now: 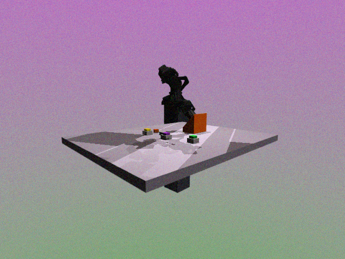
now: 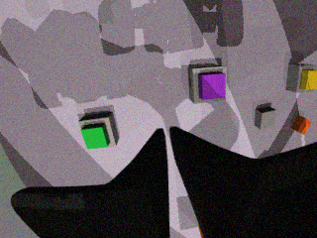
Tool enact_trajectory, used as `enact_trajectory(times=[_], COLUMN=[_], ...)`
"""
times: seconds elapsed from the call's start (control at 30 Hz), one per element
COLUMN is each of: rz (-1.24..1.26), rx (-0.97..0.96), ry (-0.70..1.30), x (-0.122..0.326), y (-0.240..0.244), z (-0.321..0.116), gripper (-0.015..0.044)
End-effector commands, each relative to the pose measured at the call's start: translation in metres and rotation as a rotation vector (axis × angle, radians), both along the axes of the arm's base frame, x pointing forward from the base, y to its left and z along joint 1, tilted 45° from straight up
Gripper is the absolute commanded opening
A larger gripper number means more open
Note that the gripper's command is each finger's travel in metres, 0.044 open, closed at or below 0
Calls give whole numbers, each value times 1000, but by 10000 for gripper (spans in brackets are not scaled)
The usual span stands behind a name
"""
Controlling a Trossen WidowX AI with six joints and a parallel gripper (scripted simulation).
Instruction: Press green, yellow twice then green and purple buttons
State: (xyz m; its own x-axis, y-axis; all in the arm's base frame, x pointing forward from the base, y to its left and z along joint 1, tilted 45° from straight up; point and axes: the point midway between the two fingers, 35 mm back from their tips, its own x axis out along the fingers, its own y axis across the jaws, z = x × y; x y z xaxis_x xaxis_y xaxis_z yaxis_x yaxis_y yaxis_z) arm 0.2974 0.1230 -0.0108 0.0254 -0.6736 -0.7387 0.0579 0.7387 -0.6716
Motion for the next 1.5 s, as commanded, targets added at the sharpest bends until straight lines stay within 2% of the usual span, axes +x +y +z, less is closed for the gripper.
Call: enact_trajectory(times=[0.0,0.33,0.53,1.47], rz=[-2,-3,-3,-3], rx=[-23,-26,-29,-30], ry=[14,14,13,12], x=[4,4,5,5], y=[-52,-60,-102,-124], z=[40,42,0,-23], gripper=[20,20,20,20])
